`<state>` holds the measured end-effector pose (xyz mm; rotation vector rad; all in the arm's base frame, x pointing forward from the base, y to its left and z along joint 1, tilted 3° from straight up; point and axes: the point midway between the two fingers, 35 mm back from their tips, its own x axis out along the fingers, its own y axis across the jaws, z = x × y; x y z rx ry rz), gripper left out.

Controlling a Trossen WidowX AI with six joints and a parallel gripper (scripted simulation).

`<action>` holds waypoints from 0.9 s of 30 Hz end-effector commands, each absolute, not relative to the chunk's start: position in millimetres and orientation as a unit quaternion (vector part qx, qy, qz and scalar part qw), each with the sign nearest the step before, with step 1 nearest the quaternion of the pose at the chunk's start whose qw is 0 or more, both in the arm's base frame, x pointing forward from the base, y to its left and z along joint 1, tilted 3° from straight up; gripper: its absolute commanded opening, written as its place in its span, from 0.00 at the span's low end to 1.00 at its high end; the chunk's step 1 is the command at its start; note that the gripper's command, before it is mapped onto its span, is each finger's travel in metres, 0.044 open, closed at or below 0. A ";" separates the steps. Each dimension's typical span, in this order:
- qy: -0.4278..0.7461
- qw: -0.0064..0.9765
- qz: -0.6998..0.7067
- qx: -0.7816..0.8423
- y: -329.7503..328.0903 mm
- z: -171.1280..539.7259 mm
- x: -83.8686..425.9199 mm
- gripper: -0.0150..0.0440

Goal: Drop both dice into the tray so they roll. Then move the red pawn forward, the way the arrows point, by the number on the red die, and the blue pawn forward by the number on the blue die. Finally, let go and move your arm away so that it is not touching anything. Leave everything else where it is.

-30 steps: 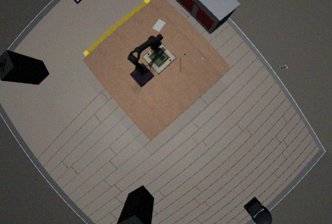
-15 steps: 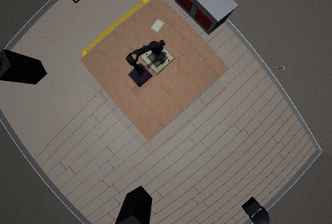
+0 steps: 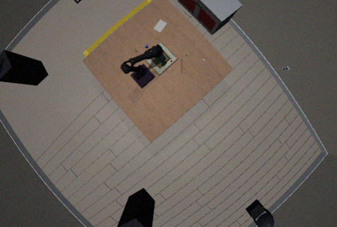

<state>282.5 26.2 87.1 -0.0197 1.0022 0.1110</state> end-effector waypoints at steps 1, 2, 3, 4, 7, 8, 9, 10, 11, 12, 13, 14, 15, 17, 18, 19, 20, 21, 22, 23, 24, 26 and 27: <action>0.434 0.899 0.055 -0.003 26.6 86.1 281.8 0.25; 0.419 0.906 0.055 -0.002 26.6 85.9 282.3 0.25; 0.403 0.913 0.055 -0.001 26.5 85.9 282.6 0.25; 0.388 0.920 0.056 0.000 26.4 86.0 282.7 0.25; 0.351 0.935 0.056 0.002 26.2 86.7 282.3 0.25; 0.349 0.935 0.057 0.003 26.2 86.8 282.2 0.25; 0.349 0.935 0.057 0.003 26.0 88.0 281.4 0.25; 0.349 0.935 0.057 0.003 25.4 91.8 278.9 0.25; 0.349 0.935 0.057 0.003 24.8 96.0 275.8 0.25; 0.349 0.935 0.056 0.003 23.8 102.0 271.1 0.25; 0.349 0.935 0.056 0.003 22.9 107.9 265.8 0.25; 0.350 0.935 0.056 0.002 22.0 113.9 259.8 0.25; 0.350 0.935 0.056 0.002 21.3 118.3 255.1 0.25; 0.350 0.935 0.056 0.002 20.8 121.7 251.1 0.25; 0.350 0.935 0.056 0.002 20.8 121.7 251.1 0.25; 0.350 0.935 0.056 0.002 20.7 120.7 250.4 0.25; 0.350 0.935 0.056 0.002 20.7 119.7 249.8 0.25; 0.350 0.935 0.056 0.002 20.7 119.7 249.8 0.25; 0.350 0.935 0.056 0.002 20.7 119.7 249.8 0.25; 0.350 0.935 0.056 0.002 20.7 119.7 249.8 0.25; 0.350 0.935 0.056 0.002 20.7 119.7 249.8 0.25; 0.351 0.935 0.054 0.004 20.2 118.9 250.5 0.25; 0.351 0.935 0.054 0.004 20.2 118.9 250.5 0.25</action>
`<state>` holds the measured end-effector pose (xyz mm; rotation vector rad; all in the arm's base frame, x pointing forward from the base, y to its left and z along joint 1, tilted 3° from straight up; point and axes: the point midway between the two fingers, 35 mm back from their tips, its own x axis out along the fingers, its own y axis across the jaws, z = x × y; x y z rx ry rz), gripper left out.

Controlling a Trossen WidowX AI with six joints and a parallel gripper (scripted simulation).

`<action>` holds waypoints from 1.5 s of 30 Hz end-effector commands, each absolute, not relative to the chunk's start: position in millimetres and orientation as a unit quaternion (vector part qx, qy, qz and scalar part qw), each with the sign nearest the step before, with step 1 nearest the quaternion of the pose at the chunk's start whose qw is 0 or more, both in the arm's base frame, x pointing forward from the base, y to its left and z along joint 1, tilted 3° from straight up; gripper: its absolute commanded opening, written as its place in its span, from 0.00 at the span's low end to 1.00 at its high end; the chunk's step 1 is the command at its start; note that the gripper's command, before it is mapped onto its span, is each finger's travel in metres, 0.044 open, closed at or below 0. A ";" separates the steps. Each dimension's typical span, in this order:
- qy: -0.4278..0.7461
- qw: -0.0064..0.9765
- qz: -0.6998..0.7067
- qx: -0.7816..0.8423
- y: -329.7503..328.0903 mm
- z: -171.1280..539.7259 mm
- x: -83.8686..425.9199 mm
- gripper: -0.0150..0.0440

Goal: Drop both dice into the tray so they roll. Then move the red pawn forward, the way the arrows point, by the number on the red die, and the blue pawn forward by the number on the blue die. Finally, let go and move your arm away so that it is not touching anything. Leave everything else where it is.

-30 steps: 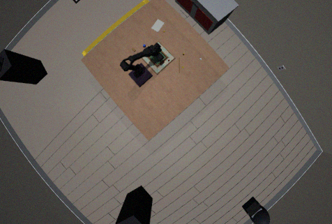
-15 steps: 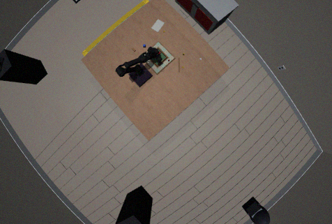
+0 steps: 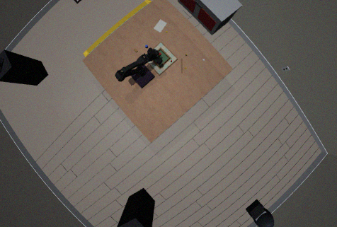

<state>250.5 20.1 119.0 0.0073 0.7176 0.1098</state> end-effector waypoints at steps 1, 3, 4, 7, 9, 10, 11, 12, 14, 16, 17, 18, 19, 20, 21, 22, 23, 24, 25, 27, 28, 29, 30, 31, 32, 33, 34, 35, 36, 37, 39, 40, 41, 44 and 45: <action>0.351 0.935 0.054 0.004 20.2 118.9 250.5 0.25; 0.351 0.935 0.054 0.004 20.2 118.9 250.5 0.25; 0.351 0.935 0.054 0.004 20.2 118.9 250.5 0.25; 0.351 0.935 0.054 0.004 20.2 118.9 250.5 0.30; 0.351 0.935 0.054 0.004 20.2 118.9 250.5 0.39; 0.351 0.935 0.054 0.004 20.2 118.9 250.5 0.43; 0.351 0.935 0.054 0.004 20.2 118.9 250.5 0.48; 0.351 0.935 0.054 0.004 20.2 118.9 250.5 0.52; 0.351 0.935 0.054 0.004 20.2 118.9 250.5 0.61; 0.351 0.935 0.054 0.003 19.9 125.4 251.0 0.70; 0.351 0.935 0.055 0.003 19.5 133.6 251.4 0.74; 0.350 0.935 0.055 0.003 19.1 144.2 251.4 0.79; 0.350 0.935 0.056 0.003 18.7 152.4 251.1 0.83; 0.350 0.935 0.056 0.002 18.5 157.3 250.7 0.88; 0.350 0.935 0.056 0.002 18.4 158.9 250.6 0.92; 0.350 0.935 0.056 0.002 18.4 158.9 250.6 0.97; 0.350 0.935 0.056 0.002 18.4 158.9 250.6 1.00; 0.354 0.933 0.056 0.002 18.5 158.5 250.9 1.00; 0.367 0.929 0.056 0.002 18.6 157.1 251.8 1.00; 0.411 0.910 0.056 0.001 19.1 151.8 255.1 1.00; 0.435 0.899 0.056 0.000 19.4 148.8 256.8 1.00; 0.458 0.887 0.056 -0.001 19.7 145.8 258.4 1.00; 0.482 0.875 0.055 -0.003 20.0 142.8 260.0 1.00; 0.504 0.862 0.055 -0.004 20.4 139.7 261.5 1.00; 0.527 0.848 0.055 -0.005 20.7 136.5 263.0 1.00; 0.549 0.834 0.055 -0.007 21.0 133.3 264.4 1.00; 0.569 0.821 0.054 -0.008 21.3 130.4 265.6 1.00; 0.588 0.807 0.054 -0.010 21.6 127.5 266.7 1.00; 0.607 0.793 0.054 -0.012 21.9 124.5 267.8 1.00; 0.626 0.778 0.054 -0.013 22.2 121.5 268.9 1.00; 0.662 0.748 0.053 -0.017 22.9 115.5 270.9 1.00; 0.679 0.732 0.053 -0.019 23.2 112.4 271.8 1.00; 0.692 0.720 0.053 -0.020 23.4 110.1 272.4 1.00; 0.673 0.737 0.053 -0.015 23.3 111.8 270.8 1.00; 0.674 0.737 0.056 -0.017 25.4 111.6 271.2 0.96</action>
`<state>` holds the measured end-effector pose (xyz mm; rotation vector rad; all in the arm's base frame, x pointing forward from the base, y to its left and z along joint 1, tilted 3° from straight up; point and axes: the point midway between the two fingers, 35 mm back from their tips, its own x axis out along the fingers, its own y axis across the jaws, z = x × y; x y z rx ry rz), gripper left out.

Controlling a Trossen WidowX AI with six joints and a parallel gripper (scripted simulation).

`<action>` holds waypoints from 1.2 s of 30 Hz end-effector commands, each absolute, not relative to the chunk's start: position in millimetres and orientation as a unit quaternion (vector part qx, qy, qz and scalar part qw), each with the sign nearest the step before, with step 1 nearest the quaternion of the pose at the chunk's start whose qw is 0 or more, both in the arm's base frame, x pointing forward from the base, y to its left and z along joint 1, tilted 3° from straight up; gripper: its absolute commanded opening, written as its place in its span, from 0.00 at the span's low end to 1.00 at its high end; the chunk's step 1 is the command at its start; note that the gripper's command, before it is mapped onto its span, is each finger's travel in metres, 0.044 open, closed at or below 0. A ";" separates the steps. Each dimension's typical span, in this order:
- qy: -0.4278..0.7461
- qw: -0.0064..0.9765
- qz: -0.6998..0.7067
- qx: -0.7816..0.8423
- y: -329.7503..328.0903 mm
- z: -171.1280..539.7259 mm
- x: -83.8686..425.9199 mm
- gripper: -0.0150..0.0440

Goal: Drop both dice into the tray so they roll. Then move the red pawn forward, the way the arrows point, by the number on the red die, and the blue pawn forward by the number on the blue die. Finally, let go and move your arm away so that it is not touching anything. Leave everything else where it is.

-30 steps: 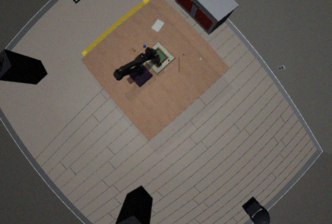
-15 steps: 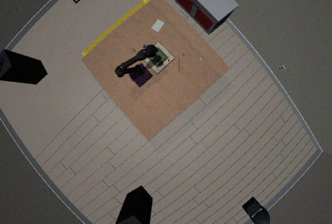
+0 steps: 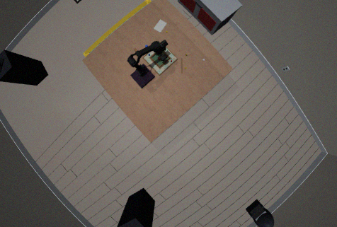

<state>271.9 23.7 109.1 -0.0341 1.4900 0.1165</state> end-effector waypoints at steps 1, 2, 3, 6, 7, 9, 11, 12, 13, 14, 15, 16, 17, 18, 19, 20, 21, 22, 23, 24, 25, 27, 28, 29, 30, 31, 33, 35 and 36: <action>0.674 0.736 0.065 -0.026 31.6 111.1 272.4 0.91; 0.674 0.734 0.080 -0.040 42.1 110.2 273.9 0.87; 0.673 0.730 0.098 -0.058 55.5 108.9 275.3 0.82; 0.669 0.718 0.154 -0.112 97.3 104.8 275.3 0.72; 0.667 0.713 0.173 -0.130 111.4 103.2 273.9 0.72; 0.661 0.701 0.209 -0.166 140.0 99.9 268.8 0.72; 0.653 0.688 0.245 -0.201 169.3 96.1 260.2 0.72; 0.649 0.680 0.262 -0.218 183.8 94.0 254.7 0.72; 0.643 0.673 0.280 -0.235 198.2 91.9 248.3 0.72; 0.638 0.664 0.297 -0.253 212.2 90.0 241.2 0.72; 0.633 0.657 0.309 -0.267 223.2 88.5 235.0 0.72; 0.630 0.653 0.317 -0.275 229.8 87.6 231.0 0.72; 0.630 0.651 0.320 -0.278 231.9 87.3 229.6 0.72; 0.630 0.651 0.320 -0.278 231.9 87.3 229.6 0.72; 0.630 0.651 0.320 -0.278 231.9 87.3 229.6 0.72; 0.630 0.651 0.320 -0.278 232.4 85.2 229.4 0.72; 0.630 0.651 0.320 -0.278 233.7 79.1 228.6 0.72; 0.630 0.651 0.320 -0.277 235.0 72.9 227.7 0.72; 0.630 0.651 0.320 -0.277 235.3 70.9 227.4 0.72; 0.630 0.651 0.320 -0.277 235.3 70.9 227.4 0.72; 0.630 0.651 0.320 -0.277 235.3 70.9 227.4 0.72; 0.630 0.651 0.320 -0.277 236.2 66.1 227.2 0.72; 0.630 0.651 0.320 -0.277 237.1 60.7 227.0 0.72; 0.630 0.651 0.320 -0.277 237.7 57.2 226.8 0.72; 0.630 0.651 0.320 -0.277 237.9 56.0 226.8 0.72; 0.630 0.651 0.320 -0.277 237.9 56.0 226.8 0.72; 0.630 0.651 0.320 -0.277 238.0 54.9 226.8 0.72; 0.630 0.651 0.320 -0.277 238.2 52.0 226.9 0.72; 0.630 0.651 0.320 -0.277 238.4 50.4 226.9 0.72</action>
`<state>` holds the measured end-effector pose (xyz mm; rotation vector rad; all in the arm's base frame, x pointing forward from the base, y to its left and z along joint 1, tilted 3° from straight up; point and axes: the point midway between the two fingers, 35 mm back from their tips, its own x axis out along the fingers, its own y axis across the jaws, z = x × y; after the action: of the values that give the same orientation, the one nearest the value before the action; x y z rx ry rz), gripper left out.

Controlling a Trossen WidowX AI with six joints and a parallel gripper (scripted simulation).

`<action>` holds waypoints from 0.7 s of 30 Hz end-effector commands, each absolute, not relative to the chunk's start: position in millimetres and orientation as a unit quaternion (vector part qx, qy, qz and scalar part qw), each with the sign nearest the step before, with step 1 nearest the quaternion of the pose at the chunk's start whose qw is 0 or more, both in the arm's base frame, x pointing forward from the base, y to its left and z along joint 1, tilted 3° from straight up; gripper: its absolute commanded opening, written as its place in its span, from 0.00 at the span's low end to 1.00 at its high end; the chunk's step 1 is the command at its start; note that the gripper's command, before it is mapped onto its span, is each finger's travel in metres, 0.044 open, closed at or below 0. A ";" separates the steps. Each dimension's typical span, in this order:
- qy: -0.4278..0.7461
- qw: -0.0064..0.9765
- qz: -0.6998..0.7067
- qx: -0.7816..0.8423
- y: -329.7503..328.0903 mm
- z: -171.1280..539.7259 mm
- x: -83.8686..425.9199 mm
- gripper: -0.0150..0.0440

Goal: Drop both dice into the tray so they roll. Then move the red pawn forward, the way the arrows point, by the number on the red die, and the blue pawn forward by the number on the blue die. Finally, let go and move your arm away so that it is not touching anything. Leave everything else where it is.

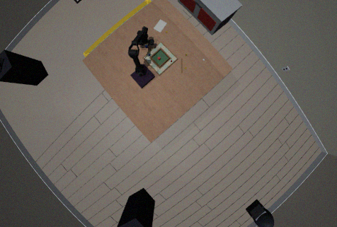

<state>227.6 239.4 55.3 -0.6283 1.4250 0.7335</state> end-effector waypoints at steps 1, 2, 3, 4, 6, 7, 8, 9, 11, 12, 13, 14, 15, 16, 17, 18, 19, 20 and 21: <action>0.630 0.651 0.320 -0.277 238.5 48.7 226.9 0.72; 0.630 0.651 0.320 -0.277 238.6 47.1 226.9 0.72; 0.630 0.651 0.320 -0.277 238.7 45.5 227.0 0.72; 0.630 0.651 0.320 -0.277 238.8 43.9 227.0 0.72; 0.630 0.651 0.320 -0.277 239.0 40.7 226.9 0.72; 0.630 0.651 0.320 -0.277 239.1 39.0 226.9 0.72; 0.630 0.651 0.320 -0.277 239.2 37.4 226.9 0.72; 0.630 0.651 0.320 -0.277 239.3 35.8 226.9 0.72; 0.630 0.651 0.320 -0.277 239.4 32.6 226.8 0.72; 0.630 0.651 0.320 -0.277 239.5 31.0 226.7 0.72; 0.630 0.651 0.320 -0.277 239.5 29.4 226.7 0.72; 0.630 0.651 0.320 -0.277 239.6 27.8 226.6 0.72; 0.630 0.651 0.320 -0.277 239.6 26.2 226.5 0.72; 0.630 0.651 0.320 -0.277 239.6 24.9 226.5 0.72; 0.630 0.651 0.320 -0.277 239.6 24.2 226.4 0.72; 0.630 0.651 0.320 -0.277 239.7 23.9 226.4 0.72; 0.630 0.651 0.320 -0.277 239.7 23.9 226.4 0.68; 0.630 0.651 0.320 -0.277 239.7 23.9 226.4 0.63; 0.630 0.651 0.320 -0.277 239.7 23.9 226.4 0.59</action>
<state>227.0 240.9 25.9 -0.6291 1.4270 0.7332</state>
